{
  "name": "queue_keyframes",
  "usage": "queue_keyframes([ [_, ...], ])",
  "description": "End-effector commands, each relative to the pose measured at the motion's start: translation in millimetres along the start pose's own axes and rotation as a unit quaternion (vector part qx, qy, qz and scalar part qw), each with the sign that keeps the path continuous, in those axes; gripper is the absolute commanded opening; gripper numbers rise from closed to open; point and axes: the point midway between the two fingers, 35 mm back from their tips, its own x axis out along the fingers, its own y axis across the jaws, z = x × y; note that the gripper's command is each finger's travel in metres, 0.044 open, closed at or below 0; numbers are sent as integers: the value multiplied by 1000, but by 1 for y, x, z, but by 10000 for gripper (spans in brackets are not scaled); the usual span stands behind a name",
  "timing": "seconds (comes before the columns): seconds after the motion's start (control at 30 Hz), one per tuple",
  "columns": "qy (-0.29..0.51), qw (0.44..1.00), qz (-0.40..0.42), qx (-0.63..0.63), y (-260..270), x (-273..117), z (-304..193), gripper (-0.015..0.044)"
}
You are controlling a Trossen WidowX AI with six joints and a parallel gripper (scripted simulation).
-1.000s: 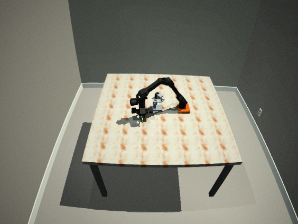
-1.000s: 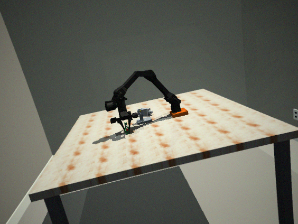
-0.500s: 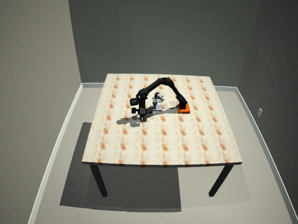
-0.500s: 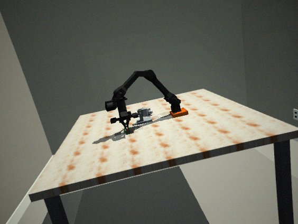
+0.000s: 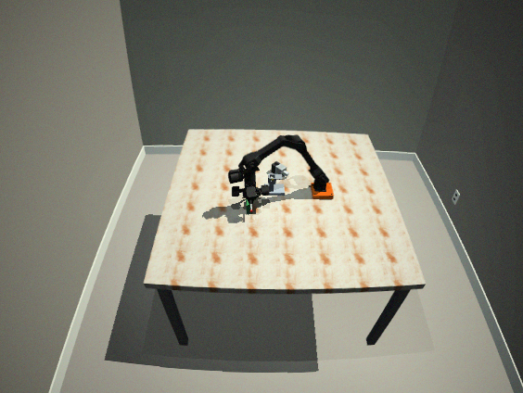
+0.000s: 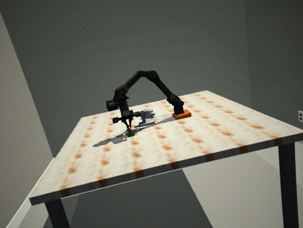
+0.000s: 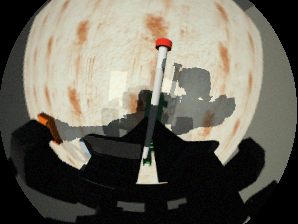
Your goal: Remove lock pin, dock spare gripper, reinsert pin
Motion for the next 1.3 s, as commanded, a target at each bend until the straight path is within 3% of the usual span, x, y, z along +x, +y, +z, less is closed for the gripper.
queue_keyframes([
  [0.0, 0, 1000, -1, 0, 0, -10, 1, 0],
  [0.4, 1, 1000, 3, 0, 1, -7, -2, 0],
  [1.27, 4, 1000, 3, -1, -7, -23, -56, 0],
])
